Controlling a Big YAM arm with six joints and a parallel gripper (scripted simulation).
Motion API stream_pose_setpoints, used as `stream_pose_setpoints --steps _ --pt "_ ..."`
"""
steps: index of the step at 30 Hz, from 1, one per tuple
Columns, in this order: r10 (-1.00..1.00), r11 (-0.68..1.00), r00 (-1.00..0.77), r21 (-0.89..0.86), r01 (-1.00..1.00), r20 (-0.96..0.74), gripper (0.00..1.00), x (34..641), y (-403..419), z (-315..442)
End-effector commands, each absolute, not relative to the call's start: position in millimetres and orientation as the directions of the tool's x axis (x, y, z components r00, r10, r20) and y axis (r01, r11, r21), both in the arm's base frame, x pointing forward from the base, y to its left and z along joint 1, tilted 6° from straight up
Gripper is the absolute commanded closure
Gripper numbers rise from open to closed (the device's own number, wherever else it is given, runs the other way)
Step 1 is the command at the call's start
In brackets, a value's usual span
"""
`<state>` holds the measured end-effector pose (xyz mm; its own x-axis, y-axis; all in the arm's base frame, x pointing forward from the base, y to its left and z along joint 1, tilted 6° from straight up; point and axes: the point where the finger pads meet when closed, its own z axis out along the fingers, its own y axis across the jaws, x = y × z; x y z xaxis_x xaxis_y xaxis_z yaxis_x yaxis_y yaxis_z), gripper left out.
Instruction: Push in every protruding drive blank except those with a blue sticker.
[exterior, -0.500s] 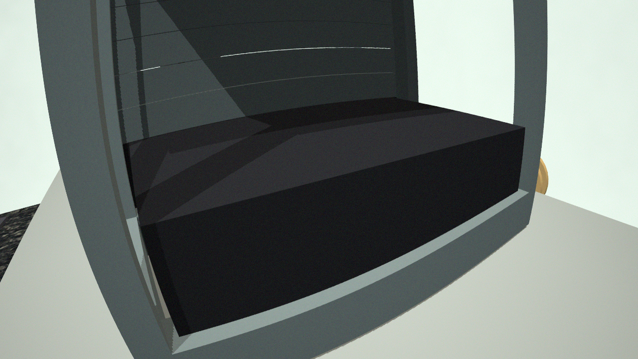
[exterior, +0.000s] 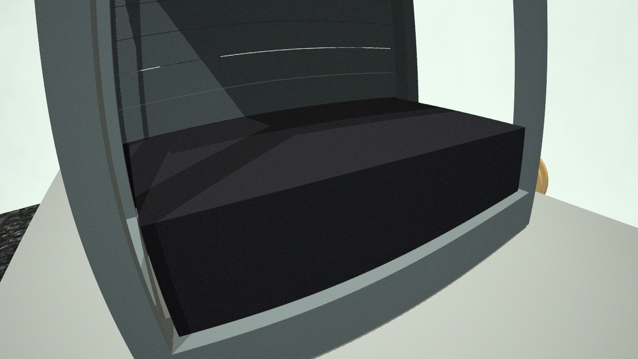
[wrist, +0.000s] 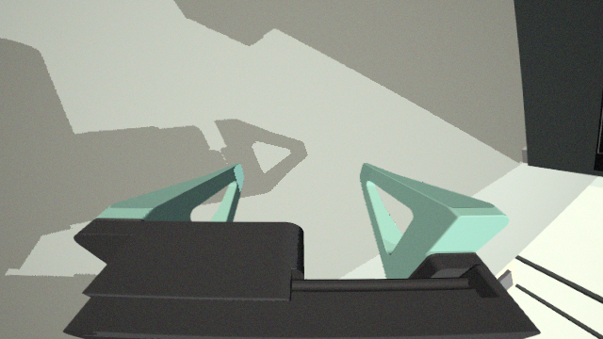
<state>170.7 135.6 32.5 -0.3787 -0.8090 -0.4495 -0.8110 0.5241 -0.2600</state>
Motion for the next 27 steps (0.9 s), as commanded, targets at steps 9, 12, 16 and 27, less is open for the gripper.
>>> stream_pose_setpoints --steps 9,12,16,27 --pt "-0.798 0.53 -0.368 -0.267 -0.805 -0.477 0.0 178.9 143.4 47.3" --pt "-0.798 0.53 -0.368 -0.267 -0.805 -0.477 0.0 178.9 143.4 47.3" --pt "-0.798 0.53 -0.368 -0.267 -0.805 -0.477 0.0 178.9 143.4 47.3" --pt "-0.786 0.536 -0.343 -0.291 -0.792 -0.514 0.0 191.4 149.5 68.5"
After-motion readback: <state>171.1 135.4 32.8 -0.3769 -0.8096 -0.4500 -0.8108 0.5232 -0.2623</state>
